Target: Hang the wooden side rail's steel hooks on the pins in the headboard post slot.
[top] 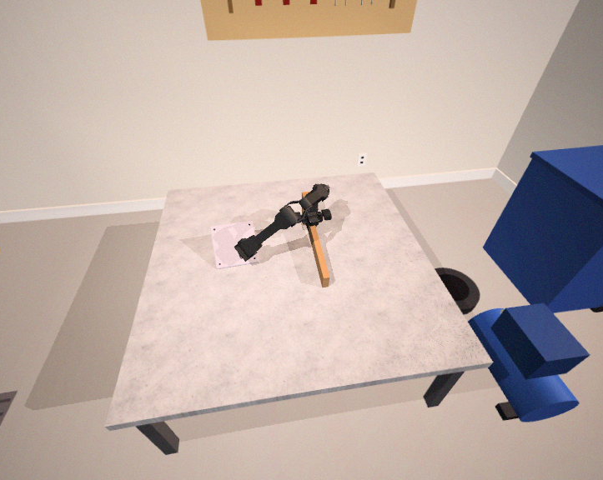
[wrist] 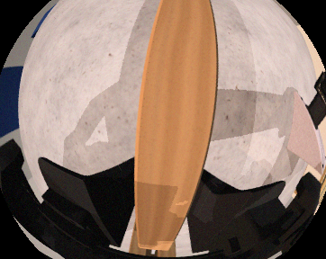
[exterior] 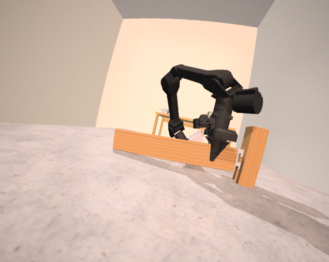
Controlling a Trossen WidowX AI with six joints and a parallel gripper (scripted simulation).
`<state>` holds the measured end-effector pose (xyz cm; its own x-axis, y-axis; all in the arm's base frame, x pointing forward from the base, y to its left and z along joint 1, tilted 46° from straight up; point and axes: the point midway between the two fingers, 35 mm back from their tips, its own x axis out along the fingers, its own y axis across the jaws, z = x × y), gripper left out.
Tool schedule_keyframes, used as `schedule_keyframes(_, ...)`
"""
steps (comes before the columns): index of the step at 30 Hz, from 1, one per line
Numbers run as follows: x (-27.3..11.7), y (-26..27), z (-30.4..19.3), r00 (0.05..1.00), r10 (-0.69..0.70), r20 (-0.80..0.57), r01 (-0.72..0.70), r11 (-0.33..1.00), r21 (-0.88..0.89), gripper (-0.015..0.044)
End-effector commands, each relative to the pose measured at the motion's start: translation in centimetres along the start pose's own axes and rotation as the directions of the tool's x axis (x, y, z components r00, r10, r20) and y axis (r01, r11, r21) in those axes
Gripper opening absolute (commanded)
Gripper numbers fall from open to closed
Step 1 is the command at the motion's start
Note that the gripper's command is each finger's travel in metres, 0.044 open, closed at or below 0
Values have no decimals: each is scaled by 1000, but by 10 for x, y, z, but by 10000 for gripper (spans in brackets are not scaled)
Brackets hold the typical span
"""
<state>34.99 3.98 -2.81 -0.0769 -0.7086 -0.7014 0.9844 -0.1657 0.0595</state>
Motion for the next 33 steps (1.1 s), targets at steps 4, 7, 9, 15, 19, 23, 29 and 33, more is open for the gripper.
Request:
schedule_keyframes(4,-3,1,-4,1000,9,-7,-9,1000,1,0)
schedule_keyframes(7,-4,1,-4,1000,9,-7,-9,1000,1,0)
schedule_keyframes(9,-4,1,-4,1000,9,-7,-9,1000,1,0)
schedule_keyframes(15,-4,1,-5,1000,9,-7,-9,1000,1,0)
schedule_keyframes(19,-5,1,-5,1000,9,-7,-9,1000,1,0)
schedule_keyframes(23,-5,0,-6,1000,9,-7,-9,1000,1,0)
schedule_keyframes(29,-4,0,-6,1000,9,-7,-9,1000,1,0)
schedule_keyframes(33,-4,0,-7,1000,9,-7,-9,1000,1,0)
